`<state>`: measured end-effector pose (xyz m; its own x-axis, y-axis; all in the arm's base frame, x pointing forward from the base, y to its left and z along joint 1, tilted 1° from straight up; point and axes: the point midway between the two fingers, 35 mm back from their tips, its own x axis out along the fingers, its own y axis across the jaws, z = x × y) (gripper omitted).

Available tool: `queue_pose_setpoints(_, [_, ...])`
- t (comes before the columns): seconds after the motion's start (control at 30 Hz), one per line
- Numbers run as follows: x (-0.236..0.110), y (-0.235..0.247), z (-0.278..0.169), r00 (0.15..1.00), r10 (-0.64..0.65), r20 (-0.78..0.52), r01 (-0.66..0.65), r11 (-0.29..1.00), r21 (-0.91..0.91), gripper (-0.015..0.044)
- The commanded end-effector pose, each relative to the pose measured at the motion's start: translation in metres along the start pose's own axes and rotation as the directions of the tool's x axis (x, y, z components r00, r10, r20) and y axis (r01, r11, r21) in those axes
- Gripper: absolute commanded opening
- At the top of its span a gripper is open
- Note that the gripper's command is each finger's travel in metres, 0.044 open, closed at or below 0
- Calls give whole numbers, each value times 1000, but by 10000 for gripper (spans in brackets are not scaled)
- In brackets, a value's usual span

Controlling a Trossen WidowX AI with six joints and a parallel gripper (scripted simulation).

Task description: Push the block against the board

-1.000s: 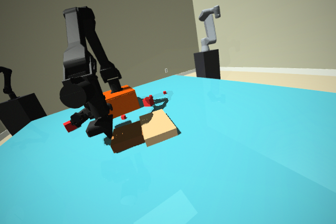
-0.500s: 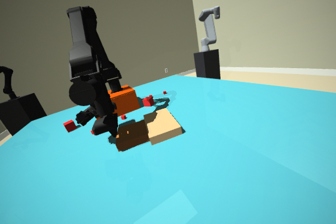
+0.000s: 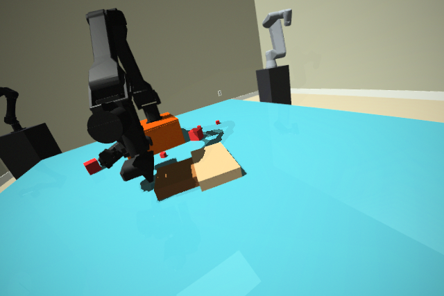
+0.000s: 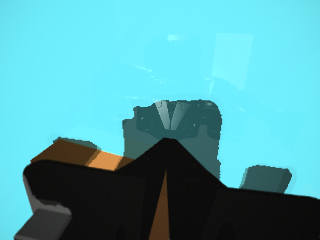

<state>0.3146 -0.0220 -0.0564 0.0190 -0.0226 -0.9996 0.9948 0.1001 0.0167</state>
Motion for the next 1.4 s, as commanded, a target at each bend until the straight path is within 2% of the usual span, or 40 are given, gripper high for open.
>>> queue_pose_setpoints(0.0, [-1, 2, 6, 1000, 3, -3, -3, 1000, -2, 0])
queue_pose_setpoints(0.7, [-1, 1, 39, 1000, 3, 0, -3, 1000, -2, 0])
queue_pose_setpoints(0.77, [-12, 1, 36, 1000, 0, 1, 0, 1000, 0, 0])
queue_pose_setpoints(0.87, [-53, 0, 36, 1000, 3, 0, -3, 1000, -2, 0])
queue_pose_setpoints(1.03, [-56, 0, 36, 1000, 4, 0, -4, 1000, -2, 0])
queue_pose_setpoints(1.37, [-56, -1, 11, 1000, 19, 3, -17, 957, -290, 0])
